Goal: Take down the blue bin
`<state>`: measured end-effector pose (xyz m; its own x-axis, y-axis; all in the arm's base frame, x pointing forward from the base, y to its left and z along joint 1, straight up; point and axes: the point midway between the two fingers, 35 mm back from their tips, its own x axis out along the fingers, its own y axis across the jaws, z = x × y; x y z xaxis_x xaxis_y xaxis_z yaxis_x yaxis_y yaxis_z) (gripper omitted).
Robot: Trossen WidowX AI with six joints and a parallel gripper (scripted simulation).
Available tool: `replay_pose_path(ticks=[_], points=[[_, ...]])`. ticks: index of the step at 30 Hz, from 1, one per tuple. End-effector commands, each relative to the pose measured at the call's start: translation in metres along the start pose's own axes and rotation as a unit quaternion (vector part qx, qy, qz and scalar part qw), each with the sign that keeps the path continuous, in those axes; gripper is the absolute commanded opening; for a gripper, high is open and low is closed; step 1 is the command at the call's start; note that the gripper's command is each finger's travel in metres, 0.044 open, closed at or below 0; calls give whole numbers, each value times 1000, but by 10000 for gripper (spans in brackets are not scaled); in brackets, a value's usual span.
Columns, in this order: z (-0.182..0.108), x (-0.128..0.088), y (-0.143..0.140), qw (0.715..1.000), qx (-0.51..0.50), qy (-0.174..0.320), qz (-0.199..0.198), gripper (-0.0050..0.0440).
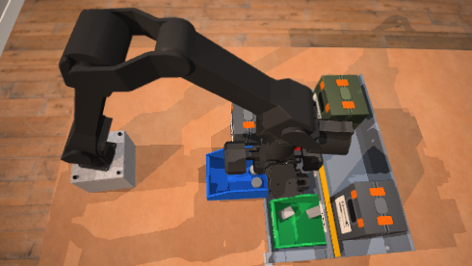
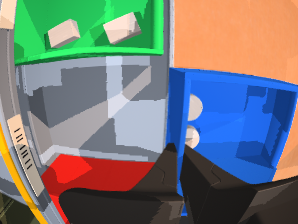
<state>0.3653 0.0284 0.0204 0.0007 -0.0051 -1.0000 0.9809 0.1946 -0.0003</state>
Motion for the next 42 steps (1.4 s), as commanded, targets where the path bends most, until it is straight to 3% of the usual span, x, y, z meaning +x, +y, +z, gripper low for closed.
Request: replay_pose_path(ticks=[1,42], points=[[1,-8,4,1000,0,-2,13,0],[0,-16,4,1000,0,-2,14,0]])
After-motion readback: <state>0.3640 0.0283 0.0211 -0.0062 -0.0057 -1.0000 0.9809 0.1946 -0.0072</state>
